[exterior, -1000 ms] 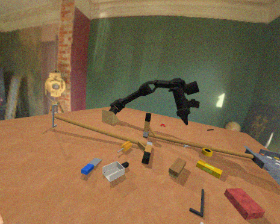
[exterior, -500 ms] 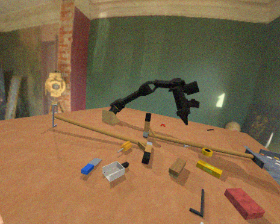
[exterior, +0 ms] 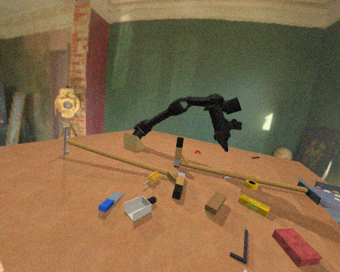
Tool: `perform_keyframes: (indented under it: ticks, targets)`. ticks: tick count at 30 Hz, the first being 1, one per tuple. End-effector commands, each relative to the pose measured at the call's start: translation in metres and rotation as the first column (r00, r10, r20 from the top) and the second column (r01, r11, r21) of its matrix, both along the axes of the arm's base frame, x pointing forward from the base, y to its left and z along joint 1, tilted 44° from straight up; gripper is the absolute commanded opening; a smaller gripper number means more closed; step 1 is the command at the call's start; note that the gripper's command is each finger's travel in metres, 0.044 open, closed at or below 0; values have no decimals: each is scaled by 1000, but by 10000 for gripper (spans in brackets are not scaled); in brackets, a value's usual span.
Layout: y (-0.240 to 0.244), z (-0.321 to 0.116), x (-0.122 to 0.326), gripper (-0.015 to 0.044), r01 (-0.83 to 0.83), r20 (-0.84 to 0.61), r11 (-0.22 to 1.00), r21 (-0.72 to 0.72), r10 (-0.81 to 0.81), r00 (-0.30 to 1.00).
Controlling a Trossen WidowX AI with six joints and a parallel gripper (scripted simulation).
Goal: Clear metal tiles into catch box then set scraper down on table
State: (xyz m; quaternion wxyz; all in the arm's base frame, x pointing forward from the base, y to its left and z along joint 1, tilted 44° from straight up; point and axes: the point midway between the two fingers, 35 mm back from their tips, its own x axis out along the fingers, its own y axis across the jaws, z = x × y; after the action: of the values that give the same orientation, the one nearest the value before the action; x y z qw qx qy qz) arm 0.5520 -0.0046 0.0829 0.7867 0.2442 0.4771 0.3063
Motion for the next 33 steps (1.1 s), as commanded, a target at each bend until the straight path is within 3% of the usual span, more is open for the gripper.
perform_keyframes:
  ticks: [1,10,33]
  targets:
    - [-17,10,-2,210,33,25,999,11,-34,999]
    - [-57,28,-11,440,108,83,993,40,-111,990]
    - [-141,68,-49,440,270,202,954,128,-292,935]
